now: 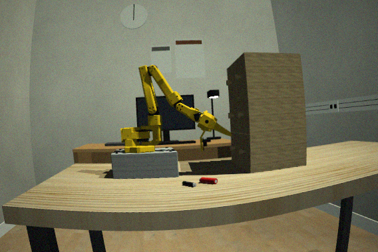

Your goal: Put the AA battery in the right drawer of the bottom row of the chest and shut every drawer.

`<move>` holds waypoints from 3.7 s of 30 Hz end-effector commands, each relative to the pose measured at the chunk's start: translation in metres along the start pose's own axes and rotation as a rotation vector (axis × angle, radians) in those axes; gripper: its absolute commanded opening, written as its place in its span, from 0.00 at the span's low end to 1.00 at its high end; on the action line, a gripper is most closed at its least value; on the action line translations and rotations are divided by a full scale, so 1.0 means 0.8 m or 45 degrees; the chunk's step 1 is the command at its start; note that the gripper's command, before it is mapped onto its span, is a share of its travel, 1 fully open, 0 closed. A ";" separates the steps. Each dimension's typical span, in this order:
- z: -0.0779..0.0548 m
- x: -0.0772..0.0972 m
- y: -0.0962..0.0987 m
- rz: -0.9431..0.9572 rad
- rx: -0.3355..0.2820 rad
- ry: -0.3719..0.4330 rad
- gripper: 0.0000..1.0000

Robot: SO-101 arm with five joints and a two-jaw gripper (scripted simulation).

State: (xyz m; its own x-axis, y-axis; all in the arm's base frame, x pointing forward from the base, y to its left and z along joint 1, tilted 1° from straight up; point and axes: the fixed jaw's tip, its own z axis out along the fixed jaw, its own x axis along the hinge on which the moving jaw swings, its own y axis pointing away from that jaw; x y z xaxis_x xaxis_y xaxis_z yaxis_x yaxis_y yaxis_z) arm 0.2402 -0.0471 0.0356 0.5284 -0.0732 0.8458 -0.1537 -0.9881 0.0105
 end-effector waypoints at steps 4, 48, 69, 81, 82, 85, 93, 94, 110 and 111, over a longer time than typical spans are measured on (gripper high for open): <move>0.016 -0.039 -0.004 -0.014 0.013 -0.092 0.21; 0.019 -0.038 -0.007 -0.021 0.024 -0.092 0.21; 0.039 -0.036 -0.008 -0.020 0.026 -0.092 0.21; 0.051 -0.036 -0.009 -0.020 0.027 -0.092 0.21; 0.055 -0.036 -0.009 -0.020 0.028 -0.092 0.21; 0.059 -0.036 -0.009 -0.020 0.028 -0.092 0.21; 0.059 -0.036 -0.009 -0.020 0.028 -0.092 0.21; 0.059 -0.036 -0.009 -0.020 0.028 -0.092 0.21; 0.067 -0.037 -0.009 -0.020 0.029 -0.092 0.21; 0.067 -0.037 -0.009 -0.020 0.029 -0.092 0.21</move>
State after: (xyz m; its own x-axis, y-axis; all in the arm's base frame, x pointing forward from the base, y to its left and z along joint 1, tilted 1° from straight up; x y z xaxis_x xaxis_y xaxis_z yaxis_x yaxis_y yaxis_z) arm 0.2685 -0.0481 -0.0164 0.5885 -0.0750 0.8050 -0.1400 -0.9901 0.0101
